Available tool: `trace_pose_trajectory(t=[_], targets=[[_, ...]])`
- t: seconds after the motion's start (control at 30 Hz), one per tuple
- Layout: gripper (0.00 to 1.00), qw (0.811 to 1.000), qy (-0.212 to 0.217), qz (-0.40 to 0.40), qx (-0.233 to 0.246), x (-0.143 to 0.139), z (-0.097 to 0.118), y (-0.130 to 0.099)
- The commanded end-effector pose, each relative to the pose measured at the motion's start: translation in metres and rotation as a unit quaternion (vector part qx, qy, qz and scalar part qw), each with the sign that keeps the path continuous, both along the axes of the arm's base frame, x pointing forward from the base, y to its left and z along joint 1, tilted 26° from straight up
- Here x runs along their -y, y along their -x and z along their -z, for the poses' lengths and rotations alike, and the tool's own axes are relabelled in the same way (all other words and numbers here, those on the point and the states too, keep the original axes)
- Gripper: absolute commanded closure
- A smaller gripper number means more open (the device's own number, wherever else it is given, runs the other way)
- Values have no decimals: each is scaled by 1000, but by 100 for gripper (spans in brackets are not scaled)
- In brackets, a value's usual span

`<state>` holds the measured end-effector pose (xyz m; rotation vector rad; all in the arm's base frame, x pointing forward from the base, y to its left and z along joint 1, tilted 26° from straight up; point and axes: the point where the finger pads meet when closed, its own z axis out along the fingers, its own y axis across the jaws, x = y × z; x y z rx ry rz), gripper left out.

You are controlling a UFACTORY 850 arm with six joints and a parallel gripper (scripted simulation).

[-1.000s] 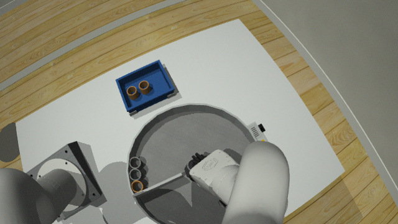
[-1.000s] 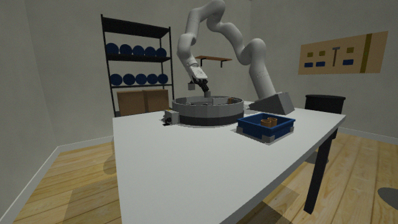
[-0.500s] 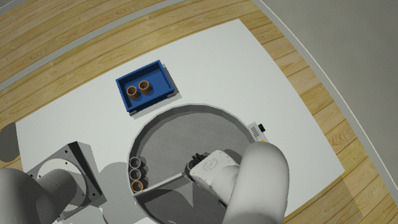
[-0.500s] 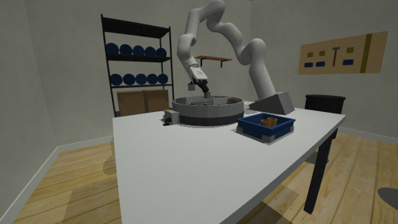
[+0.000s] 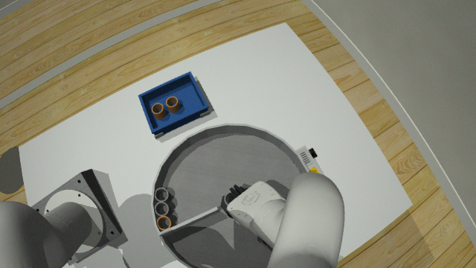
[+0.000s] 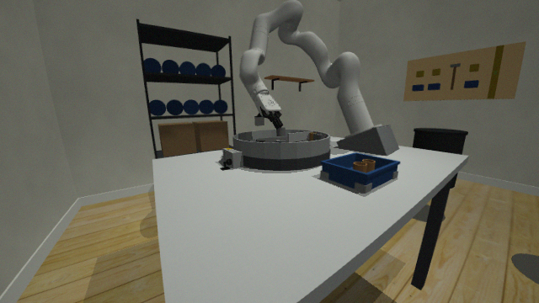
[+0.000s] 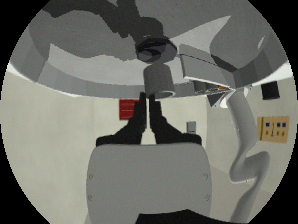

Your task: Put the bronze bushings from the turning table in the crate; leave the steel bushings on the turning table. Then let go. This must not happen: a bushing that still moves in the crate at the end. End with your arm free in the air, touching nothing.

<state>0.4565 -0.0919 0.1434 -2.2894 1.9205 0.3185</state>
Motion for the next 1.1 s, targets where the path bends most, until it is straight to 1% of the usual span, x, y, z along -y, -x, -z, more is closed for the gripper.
trace_pose_trajectory(t=[0.0,0.33,1.07], targets=[[100,1000,0,0,1,3,6,-1],[100,1000,0,0,1,8,16,-2],[100,1000,0,0,1,8,17,-2]])
